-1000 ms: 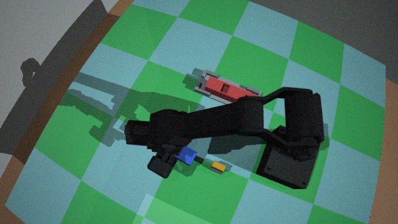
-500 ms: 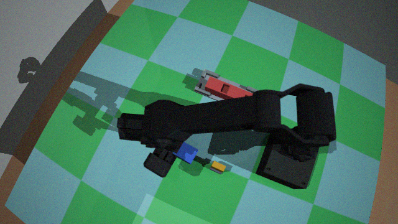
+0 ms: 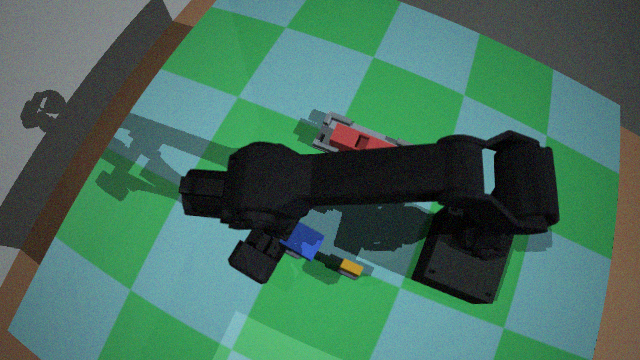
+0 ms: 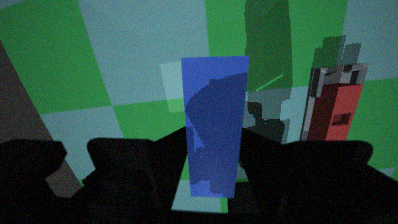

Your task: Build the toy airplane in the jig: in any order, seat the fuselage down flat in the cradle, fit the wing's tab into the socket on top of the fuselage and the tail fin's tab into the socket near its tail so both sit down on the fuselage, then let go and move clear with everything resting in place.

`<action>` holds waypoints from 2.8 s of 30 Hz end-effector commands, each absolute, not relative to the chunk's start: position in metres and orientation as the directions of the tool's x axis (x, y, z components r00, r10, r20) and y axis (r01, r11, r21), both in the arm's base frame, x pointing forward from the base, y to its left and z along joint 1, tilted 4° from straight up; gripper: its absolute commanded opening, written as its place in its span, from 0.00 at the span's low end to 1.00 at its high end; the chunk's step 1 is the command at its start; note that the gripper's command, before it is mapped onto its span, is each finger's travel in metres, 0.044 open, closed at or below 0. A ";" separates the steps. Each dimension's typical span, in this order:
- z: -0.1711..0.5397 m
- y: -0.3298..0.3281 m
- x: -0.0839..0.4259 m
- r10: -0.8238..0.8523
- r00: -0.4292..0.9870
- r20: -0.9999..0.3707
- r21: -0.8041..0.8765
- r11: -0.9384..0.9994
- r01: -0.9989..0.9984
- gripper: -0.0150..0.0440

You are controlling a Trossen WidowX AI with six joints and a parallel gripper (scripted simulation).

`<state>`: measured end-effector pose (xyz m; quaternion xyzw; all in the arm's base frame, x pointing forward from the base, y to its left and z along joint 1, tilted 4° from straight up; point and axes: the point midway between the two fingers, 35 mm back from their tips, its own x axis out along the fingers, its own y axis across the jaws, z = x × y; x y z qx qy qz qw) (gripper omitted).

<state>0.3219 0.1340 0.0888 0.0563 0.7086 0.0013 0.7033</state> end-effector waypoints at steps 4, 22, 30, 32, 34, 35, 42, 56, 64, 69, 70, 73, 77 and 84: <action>0.097 0.130 0.322 0.079 0.001 -0.997 0.079 0.993 0.086 0.25; 0.083 0.075 0.330 0.075 0.002 -0.997 0.070 0.928 0.365 0.25; 0.076 0.049 0.331 0.071 0.002 -0.997 0.063 0.869 0.490 0.25; 0.075 0.043 0.331 0.070 0.002 -0.998 0.061 0.852 0.520 0.25; 0.073 0.036 0.330 0.070 0.002 -0.998 0.060 0.833 0.550 0.25; 0.072 0.033 0.330 0.069 0.003 -0.998 0.059 0.823 0.565 0.25; 0.067 0.011 0.328 0.067 0.002 -0.998 0.052 0.748 0.662 0.25; 0.055 -0.033 0.317 0.063 0.000 -0.998 0.036 0.562 0.826 0.25; 0.049 -0.057 0.309 0.062 -0.001 -0.998 0.026 0.437 0.899 0.25; 0.045 -0.071 0.302 0.061 -0.001 -0.998 0.021 0.354 0.935 0.25; 0.044 -0.074 0.301 0.061 -0.001 -0.998 0.019 0.337 0.941 0.25; 0.042 -0.083 0.297 0.060 -0.001 -0.998 0.016 0.286 0.958 0.25; 0.039 -0.093 0.291 0.060 -0.002 -0.998 0.011 0.215 0.976 0.25; 0.034 -0.111 0.279 0.060 -0.003 -0.998 0.003 0.090 0.996 0.25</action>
